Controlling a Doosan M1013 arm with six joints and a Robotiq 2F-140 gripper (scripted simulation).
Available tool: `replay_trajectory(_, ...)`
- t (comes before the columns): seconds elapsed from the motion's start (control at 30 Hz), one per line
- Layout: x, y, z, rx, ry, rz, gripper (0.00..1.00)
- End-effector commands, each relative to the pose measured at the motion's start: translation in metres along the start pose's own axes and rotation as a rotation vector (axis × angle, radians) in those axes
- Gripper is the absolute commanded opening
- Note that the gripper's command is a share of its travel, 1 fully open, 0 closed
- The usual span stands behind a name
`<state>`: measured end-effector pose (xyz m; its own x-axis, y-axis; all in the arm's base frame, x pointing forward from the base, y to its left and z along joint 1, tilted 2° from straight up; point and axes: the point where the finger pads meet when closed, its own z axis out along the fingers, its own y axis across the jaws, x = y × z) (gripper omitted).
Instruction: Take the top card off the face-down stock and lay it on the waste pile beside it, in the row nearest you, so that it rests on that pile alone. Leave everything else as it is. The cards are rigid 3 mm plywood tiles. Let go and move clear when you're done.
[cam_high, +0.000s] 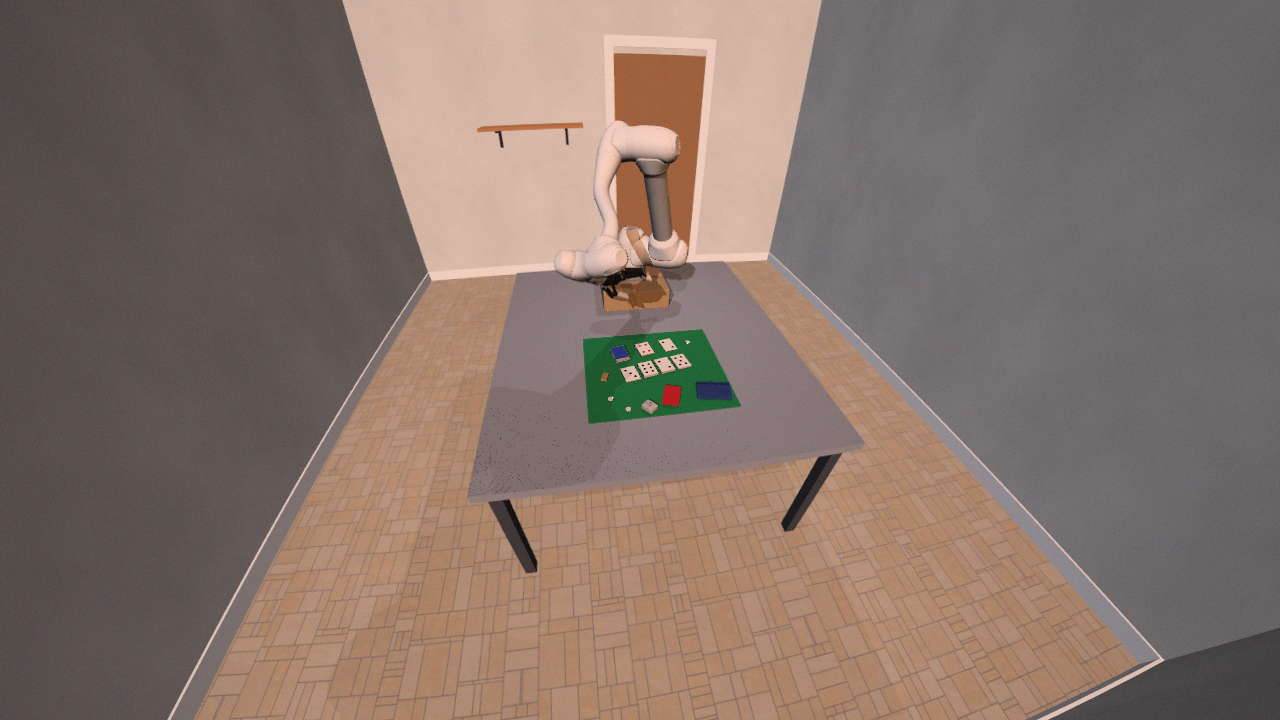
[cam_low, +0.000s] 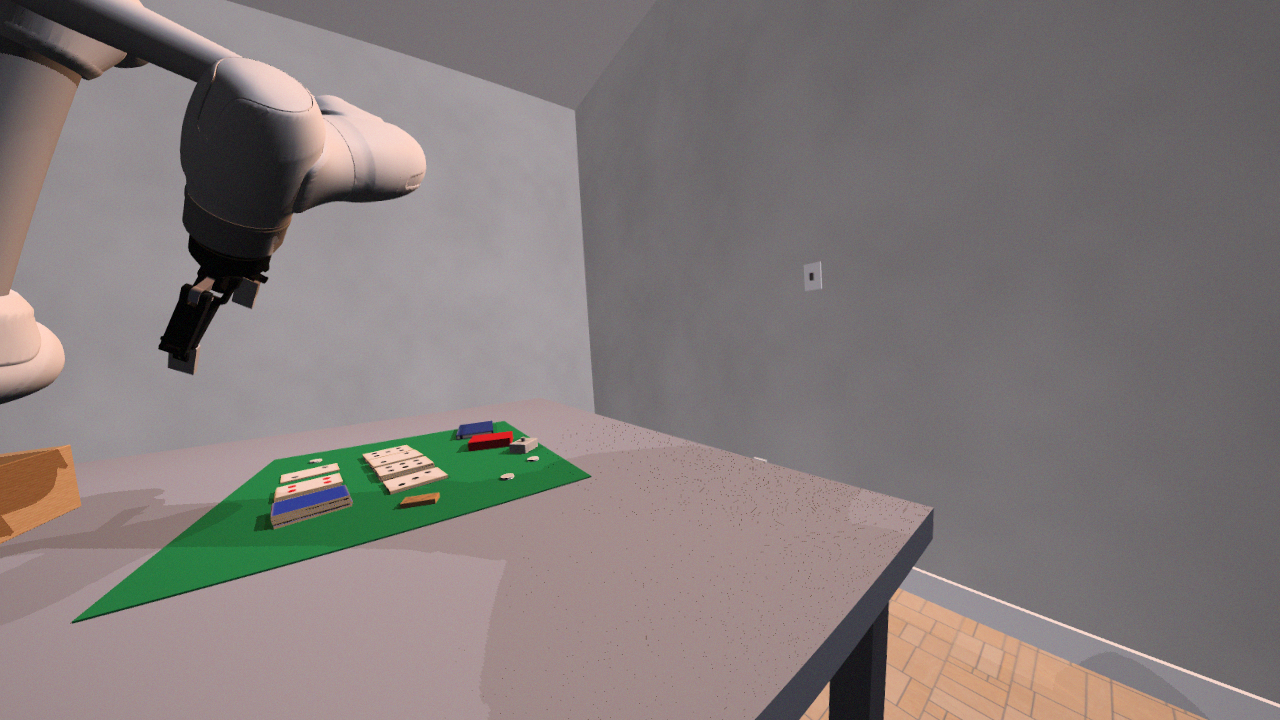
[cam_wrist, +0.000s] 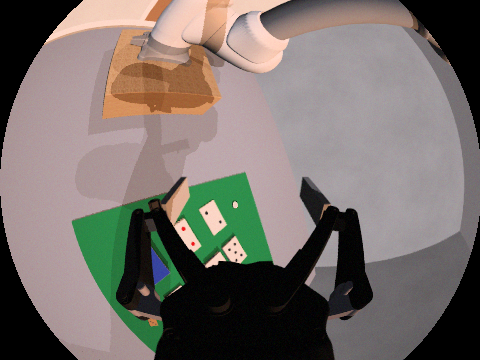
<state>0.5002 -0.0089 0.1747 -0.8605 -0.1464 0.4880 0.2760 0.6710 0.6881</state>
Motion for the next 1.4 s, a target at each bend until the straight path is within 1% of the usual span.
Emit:
replay_trajectory(0.0, 0.000, 0.000, 0.000, 0.000, 0.000, 0.000, 1.00)
replay_trajectory(0.53, 0.000, 0.000, 0.000, 0.000, 0.000, 0.000, 1.00)
replay_trajectory(0.6, -0.002, -0.003, 0.002, 0.013, -0.005, 0.000, 1.00)
replay_trajectory(0.63, -0.006, -0.009, 0.005, 0.041, -0.016, 0.001, 1.00)
replay_trajectory(0.67, -0.014, -0.020, 0.009, 0.088, -0.035, 0.000, 1.00)
replay_trajectory(0.7, -0.024, -0.035, 0.015, 0.154, -0.061, -0.003, 1.00)
replay_trajectory(0.73, -0.037, -0.054, 0.019, 0.237, -0.095, -0.012, 1.00)
replay_trajectory(0.77, -0.037, -0.054, 0.019, 0.237, -0.095, -0.012, 1.00)
replay_trajectory(0.8, -0.053, -0.075, 0.021, 0.334, -0.135, -0.028, 1.00)
replay_trajectory(0.87, -0.053, -0.075, 0.021, 0.334, -0.135, -0.028, 1.00)
replay_trajectory(0.9, -0.070, -0.095, 0.020, 0.438, -0.180, -0.055, 1.00)
replay_trajectory(0.93, -0.070, -0.095, 0.020, 0.438, -0.180, -0.055, 1.00)
replay_trajectory(0.97, -0.088, -0.114, 0.015, 0.542, -0.226, -0.090, 1.00)
replay_trajectory(1.1, -0.088, -0.114, 0.015, 0.542, -0.226, -0.090, 1.00)
replay_trajectory(1.17, -0.124, -0.137, -0.001, 0.729, -0.315, -0.180, 1.00)
replay_trajectory(1.23, -0.124, -0.137, -0.001, 0.729, -0.315, -0.180, 1.00)
replay_trajectory(1.27, -0.139, -0.142, -0.009, 0.802, -0.352, -0.226, 1.00)
replay_trajectory(1.3, -0.139, -0.142, -0.009, 0.802, -0.352, -0.226, 1.00)
replay_trajectory(1.33, -0.152, -0.144, -0.016, 0.857, -0.382, -0.265, 1.00)
replay_trajectory(1.37, -0.152, -0.144, -0.016, 0.857, -0.382, -0.265, 1.00)
